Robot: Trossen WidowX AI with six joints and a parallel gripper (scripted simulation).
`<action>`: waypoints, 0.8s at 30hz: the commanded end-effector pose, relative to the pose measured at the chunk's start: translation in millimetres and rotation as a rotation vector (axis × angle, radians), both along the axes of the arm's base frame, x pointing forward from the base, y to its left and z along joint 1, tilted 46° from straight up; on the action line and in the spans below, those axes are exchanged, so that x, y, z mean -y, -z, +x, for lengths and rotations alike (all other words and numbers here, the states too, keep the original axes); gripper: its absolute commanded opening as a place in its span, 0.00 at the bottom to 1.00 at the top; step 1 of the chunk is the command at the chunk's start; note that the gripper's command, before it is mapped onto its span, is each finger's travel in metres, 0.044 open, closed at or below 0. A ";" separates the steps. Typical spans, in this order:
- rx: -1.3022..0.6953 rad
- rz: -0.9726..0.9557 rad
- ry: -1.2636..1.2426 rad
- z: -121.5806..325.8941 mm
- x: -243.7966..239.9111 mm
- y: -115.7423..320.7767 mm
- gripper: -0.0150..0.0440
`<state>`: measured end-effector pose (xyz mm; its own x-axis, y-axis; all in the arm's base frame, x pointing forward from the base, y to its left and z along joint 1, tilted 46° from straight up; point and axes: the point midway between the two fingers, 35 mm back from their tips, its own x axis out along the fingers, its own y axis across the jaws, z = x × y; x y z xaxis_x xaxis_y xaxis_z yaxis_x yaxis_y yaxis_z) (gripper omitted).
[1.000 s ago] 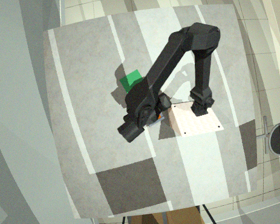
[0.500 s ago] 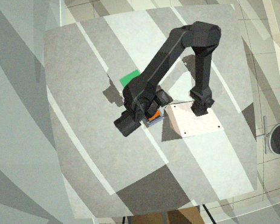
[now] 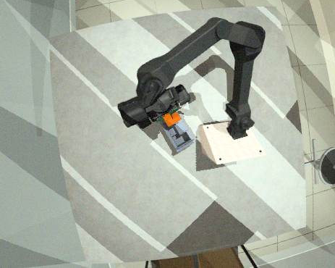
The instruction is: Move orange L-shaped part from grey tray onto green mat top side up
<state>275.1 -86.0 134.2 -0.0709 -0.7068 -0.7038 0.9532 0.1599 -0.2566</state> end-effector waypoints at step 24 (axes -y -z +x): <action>0.005 -0.009 -0.002 11.9 56.3 -39.5 0.25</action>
<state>287.9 -138.6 176.2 -0.0640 -0.7103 -0.7009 0.9551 0.1599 -0.2493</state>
